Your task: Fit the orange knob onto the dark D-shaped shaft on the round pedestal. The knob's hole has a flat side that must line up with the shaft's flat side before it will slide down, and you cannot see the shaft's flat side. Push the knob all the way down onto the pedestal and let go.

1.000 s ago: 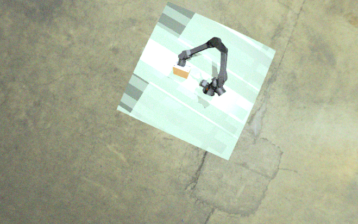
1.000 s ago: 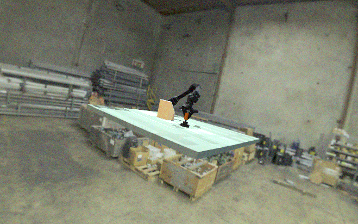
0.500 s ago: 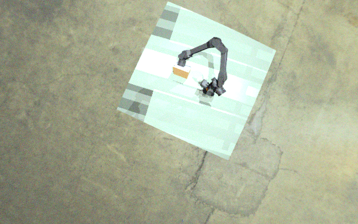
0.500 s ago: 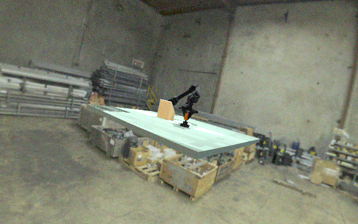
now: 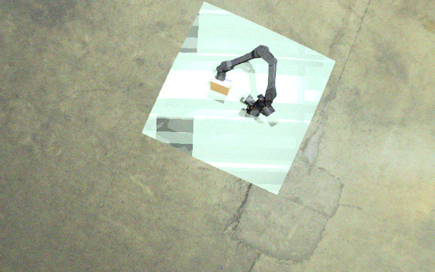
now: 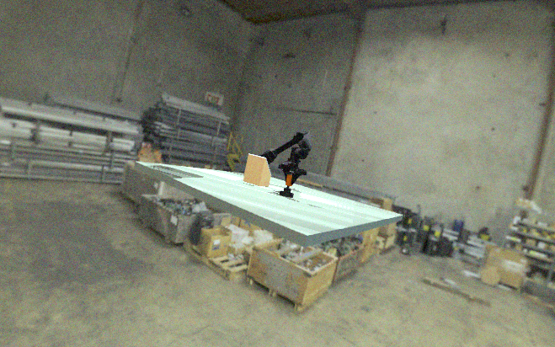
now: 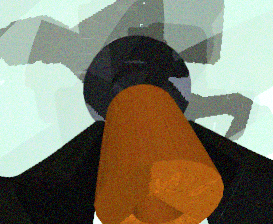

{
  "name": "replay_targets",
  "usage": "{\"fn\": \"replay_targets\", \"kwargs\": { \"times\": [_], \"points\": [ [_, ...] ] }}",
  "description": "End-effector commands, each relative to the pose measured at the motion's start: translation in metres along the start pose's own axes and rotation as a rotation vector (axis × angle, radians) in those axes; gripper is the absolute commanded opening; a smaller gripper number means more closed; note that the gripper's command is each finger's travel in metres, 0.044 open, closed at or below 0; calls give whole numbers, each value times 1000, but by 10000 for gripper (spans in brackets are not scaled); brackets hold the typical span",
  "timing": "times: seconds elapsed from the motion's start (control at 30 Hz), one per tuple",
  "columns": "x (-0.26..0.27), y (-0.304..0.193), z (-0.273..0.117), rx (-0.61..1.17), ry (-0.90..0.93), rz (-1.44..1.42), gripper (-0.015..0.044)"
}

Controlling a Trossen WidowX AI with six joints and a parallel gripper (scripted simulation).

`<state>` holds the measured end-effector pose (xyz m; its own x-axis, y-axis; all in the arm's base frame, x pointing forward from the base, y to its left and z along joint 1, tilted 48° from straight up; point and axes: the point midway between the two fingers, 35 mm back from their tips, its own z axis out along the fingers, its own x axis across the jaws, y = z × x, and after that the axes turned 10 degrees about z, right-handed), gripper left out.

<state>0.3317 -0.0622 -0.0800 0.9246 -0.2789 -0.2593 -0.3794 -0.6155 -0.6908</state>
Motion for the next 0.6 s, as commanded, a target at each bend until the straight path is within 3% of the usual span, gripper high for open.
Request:
{"fn": "replay_targets", "kwargs": {
  "times": [0.0,0.57],
  "points": [
    [0,1,-2,1,4,99,0],
    [0,1,3,1,4,99,0]
  ]
}}
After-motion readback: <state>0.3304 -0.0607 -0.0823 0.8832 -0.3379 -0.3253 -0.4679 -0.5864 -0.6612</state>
